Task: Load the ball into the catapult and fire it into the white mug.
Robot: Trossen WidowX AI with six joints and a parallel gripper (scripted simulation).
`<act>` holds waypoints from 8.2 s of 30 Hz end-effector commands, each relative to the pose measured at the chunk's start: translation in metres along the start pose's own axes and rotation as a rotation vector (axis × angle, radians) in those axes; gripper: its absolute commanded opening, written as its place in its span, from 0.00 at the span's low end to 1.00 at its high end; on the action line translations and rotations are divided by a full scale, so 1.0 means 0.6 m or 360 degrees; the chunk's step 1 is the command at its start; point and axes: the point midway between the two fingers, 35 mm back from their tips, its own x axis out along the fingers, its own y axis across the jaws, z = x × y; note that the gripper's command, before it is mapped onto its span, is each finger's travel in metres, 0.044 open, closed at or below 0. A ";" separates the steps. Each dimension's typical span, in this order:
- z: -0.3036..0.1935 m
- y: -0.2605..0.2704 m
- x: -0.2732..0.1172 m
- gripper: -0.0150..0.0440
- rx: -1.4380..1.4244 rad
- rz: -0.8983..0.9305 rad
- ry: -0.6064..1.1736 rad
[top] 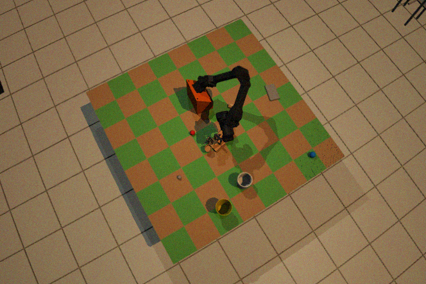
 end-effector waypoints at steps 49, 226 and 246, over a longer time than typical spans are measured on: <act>0.000 0.001 0.139 1.00 -0.0781 0.0000 -0.0005; 0.004 -0.041 0.144 1.00 0.0694 0.0001 -0.0005; 0.004 -0.041 0.159 0.51 0.0684 -0.0001 -0.0003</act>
